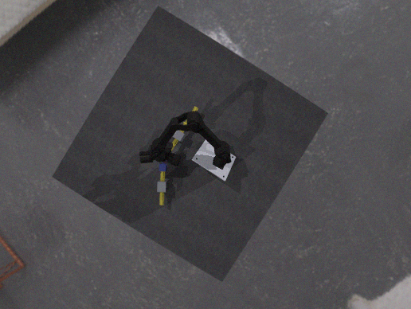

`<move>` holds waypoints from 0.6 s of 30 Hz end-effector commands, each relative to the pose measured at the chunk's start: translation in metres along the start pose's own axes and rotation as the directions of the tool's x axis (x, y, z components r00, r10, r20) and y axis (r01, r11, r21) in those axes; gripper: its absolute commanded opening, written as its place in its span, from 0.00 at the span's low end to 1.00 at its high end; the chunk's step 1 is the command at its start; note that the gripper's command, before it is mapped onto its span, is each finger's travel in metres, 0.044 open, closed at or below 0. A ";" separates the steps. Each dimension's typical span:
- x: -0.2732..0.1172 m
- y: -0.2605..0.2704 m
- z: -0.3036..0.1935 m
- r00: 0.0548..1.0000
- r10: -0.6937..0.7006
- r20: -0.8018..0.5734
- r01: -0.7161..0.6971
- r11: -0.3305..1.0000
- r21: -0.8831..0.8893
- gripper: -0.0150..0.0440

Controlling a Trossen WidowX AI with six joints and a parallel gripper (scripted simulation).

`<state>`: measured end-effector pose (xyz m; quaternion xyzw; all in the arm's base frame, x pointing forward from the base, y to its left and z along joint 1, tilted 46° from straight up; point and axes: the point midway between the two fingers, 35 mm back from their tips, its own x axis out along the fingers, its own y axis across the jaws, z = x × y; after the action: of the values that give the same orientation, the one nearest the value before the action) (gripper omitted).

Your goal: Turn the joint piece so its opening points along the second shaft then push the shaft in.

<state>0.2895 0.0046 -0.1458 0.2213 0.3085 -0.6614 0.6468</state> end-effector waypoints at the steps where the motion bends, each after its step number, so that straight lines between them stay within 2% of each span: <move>1: 0.001 -0.002 0.000 1.000 0.001 -0.027 0.001 0.998 0.067 0.25; 9: 0.003 -0.007 -0.001 0.997 0.010 -0.073 0.003 0.983 0.182 0.25; 18: 0.003 -0.007 -0.001 0.997 0.012 -0.075 0.002 0.982 0.190 0.25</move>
<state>0.2831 0.0031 -0.1476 0.3032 0.2706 -0.6763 0.6144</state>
